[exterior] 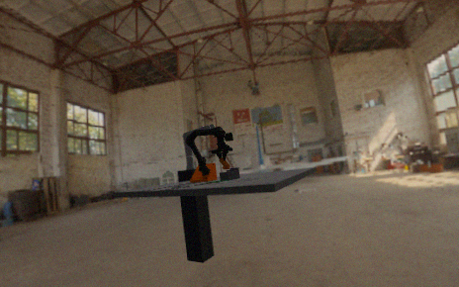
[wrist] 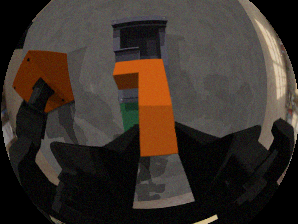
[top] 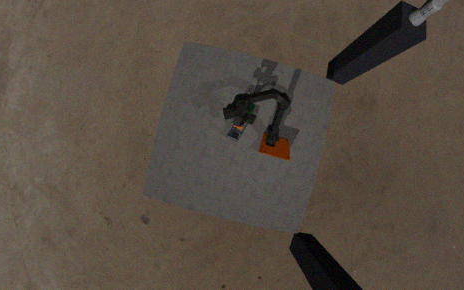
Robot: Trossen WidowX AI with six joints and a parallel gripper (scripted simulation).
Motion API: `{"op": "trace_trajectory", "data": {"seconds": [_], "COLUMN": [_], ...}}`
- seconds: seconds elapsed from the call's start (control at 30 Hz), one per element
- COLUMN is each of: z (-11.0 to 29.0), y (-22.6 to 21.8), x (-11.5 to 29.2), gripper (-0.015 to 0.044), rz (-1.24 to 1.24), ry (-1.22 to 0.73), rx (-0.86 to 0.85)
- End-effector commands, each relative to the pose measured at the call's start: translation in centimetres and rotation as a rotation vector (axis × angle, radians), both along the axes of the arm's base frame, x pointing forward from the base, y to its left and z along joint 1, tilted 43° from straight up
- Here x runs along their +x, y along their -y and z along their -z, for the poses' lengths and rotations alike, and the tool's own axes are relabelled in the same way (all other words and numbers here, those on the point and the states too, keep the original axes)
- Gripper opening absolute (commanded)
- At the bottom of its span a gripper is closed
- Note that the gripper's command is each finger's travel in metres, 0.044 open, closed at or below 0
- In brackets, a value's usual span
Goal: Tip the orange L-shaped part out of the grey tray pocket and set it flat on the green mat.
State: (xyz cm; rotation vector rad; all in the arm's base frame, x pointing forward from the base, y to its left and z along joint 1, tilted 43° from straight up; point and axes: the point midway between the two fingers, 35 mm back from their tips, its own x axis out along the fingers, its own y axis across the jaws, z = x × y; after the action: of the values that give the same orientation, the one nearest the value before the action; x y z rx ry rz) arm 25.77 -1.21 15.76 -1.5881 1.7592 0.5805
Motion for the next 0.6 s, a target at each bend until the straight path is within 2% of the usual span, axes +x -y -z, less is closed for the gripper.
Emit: {"op": "trace_trajectory", "data": {"seconds": [0.0,0.57], "z": [-1.1,-5.9], "y": [1.3,6.4], "x": [-0.5,-2.8], "gripper": [0.0000,0.0000], "rz": [-0.004,-0.005], "ry": [-0.006,-0.006], "rx": [-0.005,-0.008]}}
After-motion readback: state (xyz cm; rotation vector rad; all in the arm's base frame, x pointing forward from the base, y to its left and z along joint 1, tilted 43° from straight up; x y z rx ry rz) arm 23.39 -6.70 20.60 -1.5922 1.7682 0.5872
